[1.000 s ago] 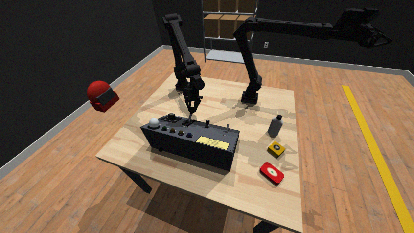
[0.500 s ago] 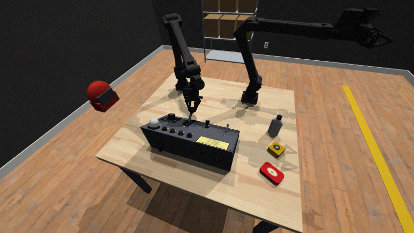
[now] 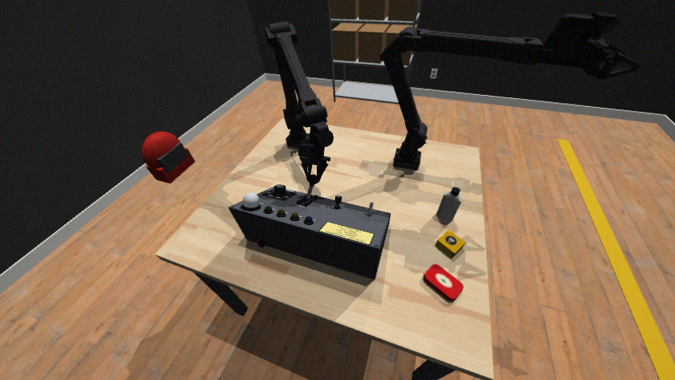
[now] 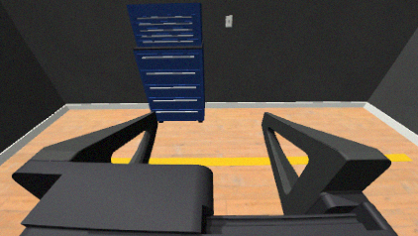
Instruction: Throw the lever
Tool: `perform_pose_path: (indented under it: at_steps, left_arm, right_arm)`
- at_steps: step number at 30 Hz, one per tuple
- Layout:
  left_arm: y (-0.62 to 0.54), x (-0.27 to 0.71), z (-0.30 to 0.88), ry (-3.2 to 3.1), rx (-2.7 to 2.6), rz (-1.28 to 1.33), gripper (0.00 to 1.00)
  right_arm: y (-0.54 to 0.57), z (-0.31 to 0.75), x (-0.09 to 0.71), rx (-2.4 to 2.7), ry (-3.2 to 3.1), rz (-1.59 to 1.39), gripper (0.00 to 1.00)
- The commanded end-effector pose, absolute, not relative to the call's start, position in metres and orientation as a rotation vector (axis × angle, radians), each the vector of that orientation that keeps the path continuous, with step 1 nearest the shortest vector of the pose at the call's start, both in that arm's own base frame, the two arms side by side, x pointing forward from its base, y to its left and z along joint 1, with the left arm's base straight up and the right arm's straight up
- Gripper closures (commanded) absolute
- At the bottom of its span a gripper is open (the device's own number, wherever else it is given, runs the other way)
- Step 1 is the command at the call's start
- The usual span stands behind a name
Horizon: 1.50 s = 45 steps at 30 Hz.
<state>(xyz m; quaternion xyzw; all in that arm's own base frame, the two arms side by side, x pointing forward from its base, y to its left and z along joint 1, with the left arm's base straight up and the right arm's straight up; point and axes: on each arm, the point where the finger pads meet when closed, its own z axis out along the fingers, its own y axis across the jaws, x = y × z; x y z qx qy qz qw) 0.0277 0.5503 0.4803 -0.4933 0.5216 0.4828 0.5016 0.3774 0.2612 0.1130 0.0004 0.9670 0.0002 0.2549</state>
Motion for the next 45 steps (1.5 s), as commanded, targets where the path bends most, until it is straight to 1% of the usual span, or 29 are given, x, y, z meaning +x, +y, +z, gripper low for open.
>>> perform_pose_path:
  at_steps: [1, 30, 45]
  left_arm:
    - [0.544, 0.021, 0.501, 1.227, -1.181, 1.181, 0.00]
    - [0.544, 0.021, 0.501, 1.227, -1.181, 1.181, 0.00]
    - [0.544, 0.021, 0.501, 1.227, -1.181, 1.181, 0.00]
  right_arm:
    - [0.272, 0.146, 0.404, 0.024, 2.557, 0.047, 1.00]
    - [0.266, 0.188, 0.429, 0.032, 2.531, 0.045, 1.00]
    - [0.264, 0.190, 0.447, 0.030, 2.542, 0.026, 1.00]
